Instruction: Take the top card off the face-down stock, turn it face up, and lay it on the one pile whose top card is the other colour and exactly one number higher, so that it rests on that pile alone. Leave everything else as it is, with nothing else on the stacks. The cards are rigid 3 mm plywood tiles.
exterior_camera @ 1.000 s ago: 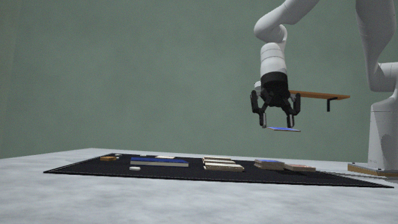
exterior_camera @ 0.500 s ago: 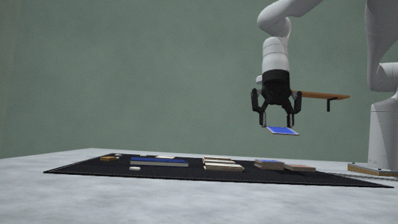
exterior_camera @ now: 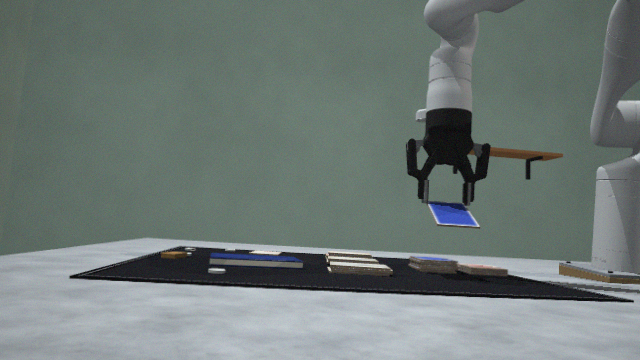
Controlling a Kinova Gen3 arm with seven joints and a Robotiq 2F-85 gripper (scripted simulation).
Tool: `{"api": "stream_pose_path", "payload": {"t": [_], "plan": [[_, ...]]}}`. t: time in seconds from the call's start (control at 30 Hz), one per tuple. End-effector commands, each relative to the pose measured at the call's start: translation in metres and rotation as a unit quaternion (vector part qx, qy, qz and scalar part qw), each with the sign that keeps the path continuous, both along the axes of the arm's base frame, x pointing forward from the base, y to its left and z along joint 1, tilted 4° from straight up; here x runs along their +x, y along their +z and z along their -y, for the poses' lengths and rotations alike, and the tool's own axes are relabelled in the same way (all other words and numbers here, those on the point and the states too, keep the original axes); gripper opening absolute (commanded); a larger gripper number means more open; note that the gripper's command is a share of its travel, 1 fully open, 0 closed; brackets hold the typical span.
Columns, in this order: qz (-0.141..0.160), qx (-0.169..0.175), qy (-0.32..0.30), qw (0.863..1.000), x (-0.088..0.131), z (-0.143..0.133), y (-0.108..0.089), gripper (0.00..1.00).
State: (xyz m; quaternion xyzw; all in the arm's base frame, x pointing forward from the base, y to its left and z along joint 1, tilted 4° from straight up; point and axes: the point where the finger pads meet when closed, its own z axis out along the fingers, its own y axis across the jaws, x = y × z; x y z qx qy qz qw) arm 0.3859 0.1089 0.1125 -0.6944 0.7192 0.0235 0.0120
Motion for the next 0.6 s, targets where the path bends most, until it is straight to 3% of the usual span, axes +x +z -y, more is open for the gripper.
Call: {"api": "stream_pose_path", "payload": {"t": [0.0,0.37,0.43,0.57], "plan": [[-0.001,-0.024,0.013,1.0,-0.0011,-0.0082,-0.0015,0.71],[-0.003,-0.139,0.015,0.99,-0.001,-0.0122,-0.0019,0.71],[-0.003,-0.139,0.015,0.99,-0.001,-0.0122,-0.0019,0.71],[-0.004,-0.186,0.016,0.982,-0.0009,-0.0138,-0.0022,0.71]]}}
